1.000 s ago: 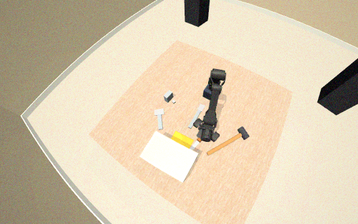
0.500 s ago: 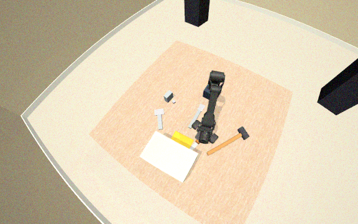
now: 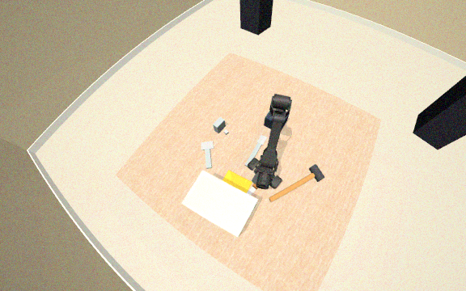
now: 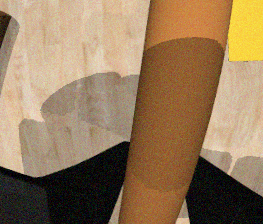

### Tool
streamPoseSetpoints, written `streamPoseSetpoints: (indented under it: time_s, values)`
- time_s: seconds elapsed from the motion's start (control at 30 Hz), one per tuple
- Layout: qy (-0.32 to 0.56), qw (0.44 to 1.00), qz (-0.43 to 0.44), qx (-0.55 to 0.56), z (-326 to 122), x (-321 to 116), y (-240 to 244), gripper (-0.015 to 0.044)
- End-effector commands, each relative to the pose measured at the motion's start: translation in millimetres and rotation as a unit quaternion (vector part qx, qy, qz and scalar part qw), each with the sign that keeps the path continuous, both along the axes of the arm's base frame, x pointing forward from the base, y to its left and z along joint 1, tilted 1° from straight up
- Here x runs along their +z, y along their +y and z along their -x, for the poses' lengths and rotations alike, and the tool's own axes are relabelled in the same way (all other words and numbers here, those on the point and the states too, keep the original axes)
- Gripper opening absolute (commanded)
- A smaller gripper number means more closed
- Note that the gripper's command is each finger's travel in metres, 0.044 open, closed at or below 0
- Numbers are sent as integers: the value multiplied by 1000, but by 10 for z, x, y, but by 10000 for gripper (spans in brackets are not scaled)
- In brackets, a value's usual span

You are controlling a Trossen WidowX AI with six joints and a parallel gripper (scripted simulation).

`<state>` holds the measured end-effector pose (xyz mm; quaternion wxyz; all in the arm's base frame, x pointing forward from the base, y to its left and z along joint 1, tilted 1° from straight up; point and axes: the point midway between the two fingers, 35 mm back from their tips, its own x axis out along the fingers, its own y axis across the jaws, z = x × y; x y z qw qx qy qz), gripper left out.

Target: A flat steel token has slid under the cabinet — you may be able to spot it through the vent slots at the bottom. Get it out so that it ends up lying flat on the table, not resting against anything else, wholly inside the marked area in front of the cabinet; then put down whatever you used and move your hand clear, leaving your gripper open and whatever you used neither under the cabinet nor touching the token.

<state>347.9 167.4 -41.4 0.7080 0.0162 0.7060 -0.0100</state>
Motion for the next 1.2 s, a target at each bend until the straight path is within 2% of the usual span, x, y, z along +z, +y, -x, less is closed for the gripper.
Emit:
streamPoseSetpoints:
  time_s: [0.0, 1.17]
  values:
    - [-2, 1000, -1, 1, -64, 1, -3, 0]
    - [-3, 1000, -1, 1, -397, 11, -24, 0]
